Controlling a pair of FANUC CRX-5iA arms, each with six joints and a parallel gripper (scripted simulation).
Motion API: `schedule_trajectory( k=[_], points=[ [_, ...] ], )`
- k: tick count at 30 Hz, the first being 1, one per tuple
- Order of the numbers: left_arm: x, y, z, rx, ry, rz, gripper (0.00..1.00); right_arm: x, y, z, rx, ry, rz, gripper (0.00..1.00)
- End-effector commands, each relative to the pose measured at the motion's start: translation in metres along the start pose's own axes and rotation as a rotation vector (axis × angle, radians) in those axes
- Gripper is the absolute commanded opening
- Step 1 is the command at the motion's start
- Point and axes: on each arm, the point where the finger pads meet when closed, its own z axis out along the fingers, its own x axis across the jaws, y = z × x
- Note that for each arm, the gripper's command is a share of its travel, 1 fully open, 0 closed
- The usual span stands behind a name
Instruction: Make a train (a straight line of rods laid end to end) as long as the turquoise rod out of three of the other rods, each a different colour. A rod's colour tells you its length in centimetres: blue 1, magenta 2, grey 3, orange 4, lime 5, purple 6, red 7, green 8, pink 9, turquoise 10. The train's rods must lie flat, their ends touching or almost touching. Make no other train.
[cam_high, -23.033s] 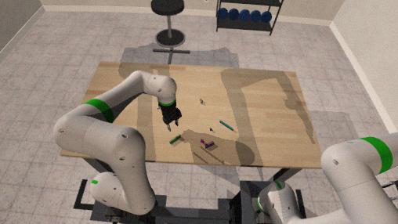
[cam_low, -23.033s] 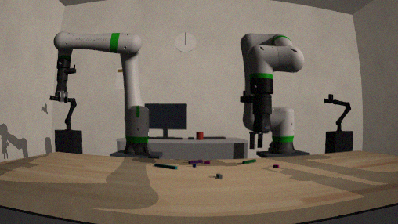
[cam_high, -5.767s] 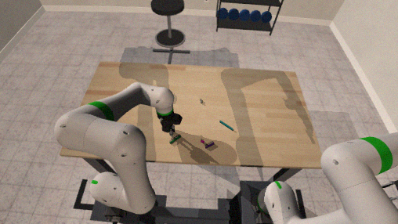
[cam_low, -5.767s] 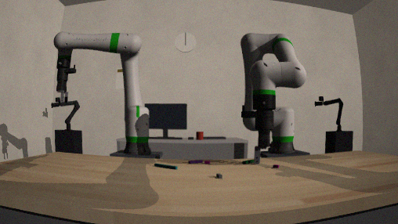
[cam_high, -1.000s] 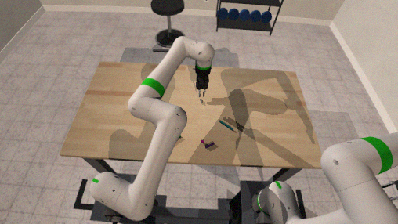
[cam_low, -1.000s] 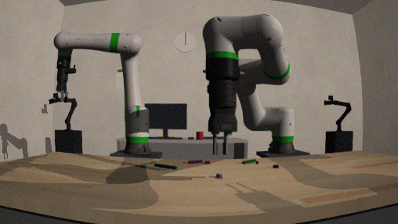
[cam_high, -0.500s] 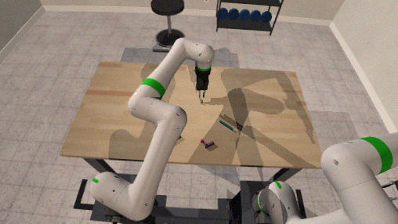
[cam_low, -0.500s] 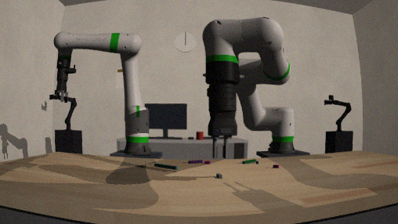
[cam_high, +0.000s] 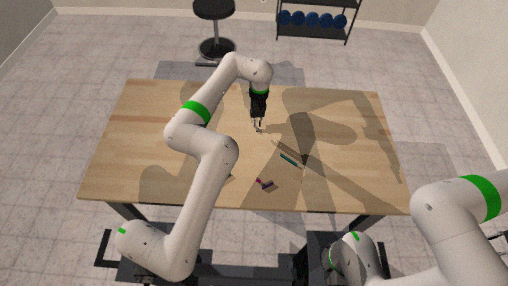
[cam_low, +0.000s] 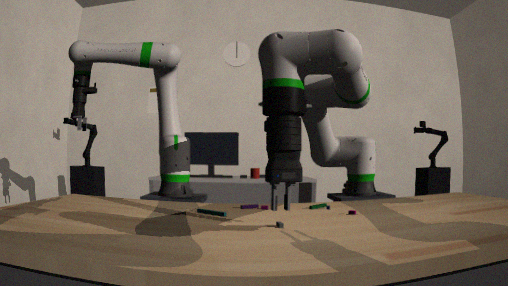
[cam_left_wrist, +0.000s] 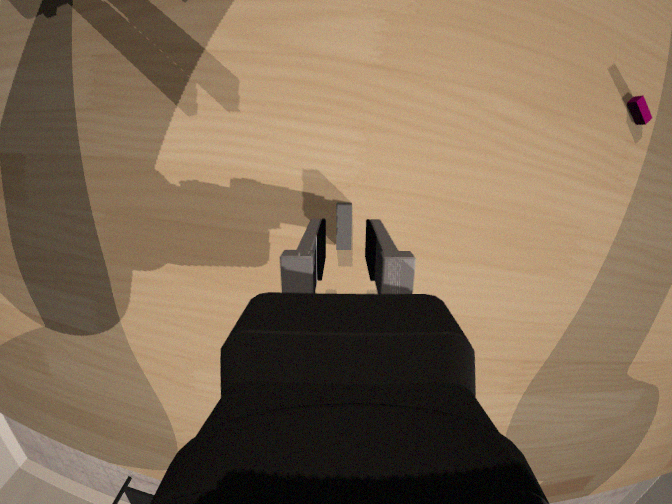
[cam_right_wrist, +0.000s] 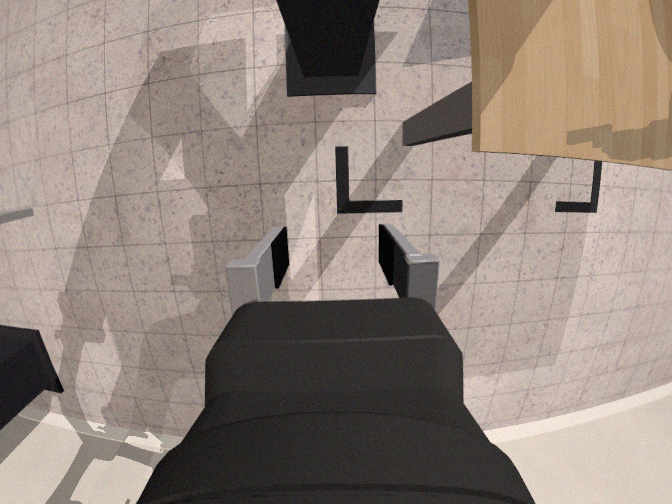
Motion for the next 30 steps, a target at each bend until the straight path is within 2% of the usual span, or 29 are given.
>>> schedule_trajectory(
  k=[1,12,30],
  points=[
    [-0.001,0.0,0.002,-0.002,-0.002,0.0,0.54,0.0,0.0,-0.001,-0.002,0.0,0.0,1.0],
    [-0.001,0.001,0.016,-0.002,-0.002,0.0,0.54,0.0,0.0,-0.001,-0.002,0.0,0.0,1.0],
    [-0.001,0.001,0.02,-0.002,-0.002,0.0,0.54,0.0,0.0,-0.001,-0.002,0.0,0.0,1.0]
  ],
)
